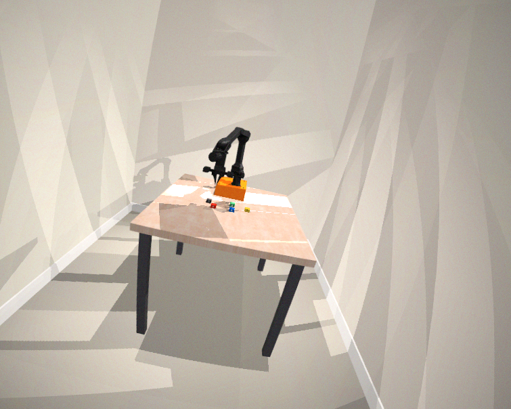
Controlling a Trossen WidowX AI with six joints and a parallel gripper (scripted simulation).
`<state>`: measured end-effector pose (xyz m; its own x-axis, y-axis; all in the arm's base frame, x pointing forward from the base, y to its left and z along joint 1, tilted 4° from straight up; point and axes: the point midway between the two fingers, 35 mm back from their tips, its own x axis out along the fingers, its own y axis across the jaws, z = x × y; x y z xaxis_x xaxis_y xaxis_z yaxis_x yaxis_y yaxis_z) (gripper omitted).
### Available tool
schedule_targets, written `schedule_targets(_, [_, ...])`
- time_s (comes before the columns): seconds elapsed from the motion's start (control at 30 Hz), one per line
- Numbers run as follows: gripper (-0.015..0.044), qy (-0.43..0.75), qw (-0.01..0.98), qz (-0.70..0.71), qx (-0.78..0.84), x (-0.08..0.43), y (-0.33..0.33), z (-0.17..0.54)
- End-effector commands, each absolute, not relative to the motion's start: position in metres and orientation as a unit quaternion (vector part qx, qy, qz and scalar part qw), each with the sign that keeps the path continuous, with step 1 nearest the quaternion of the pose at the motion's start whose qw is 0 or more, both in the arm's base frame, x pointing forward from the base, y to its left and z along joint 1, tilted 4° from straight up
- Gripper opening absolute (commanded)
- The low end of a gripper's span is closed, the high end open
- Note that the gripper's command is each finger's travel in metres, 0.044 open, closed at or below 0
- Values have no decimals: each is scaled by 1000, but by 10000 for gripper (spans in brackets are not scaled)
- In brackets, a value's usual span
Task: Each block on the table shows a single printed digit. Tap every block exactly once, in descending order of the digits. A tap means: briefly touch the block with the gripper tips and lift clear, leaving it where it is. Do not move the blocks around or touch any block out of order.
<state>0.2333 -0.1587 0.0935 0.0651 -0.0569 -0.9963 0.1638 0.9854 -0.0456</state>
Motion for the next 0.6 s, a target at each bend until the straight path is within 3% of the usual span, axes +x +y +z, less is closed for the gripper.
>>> schedule_targets(0.0, [20,678,731,-73,37,216,-182,95])
schedule_targets(0.1, [20,678,731,-73,37,217,-182,92])
schedule_targets(0.27, [20,678,731,-73,37,222,-186,18])
schedule_targets(0.57, [20,678,731,-73,37,222,-187,9])
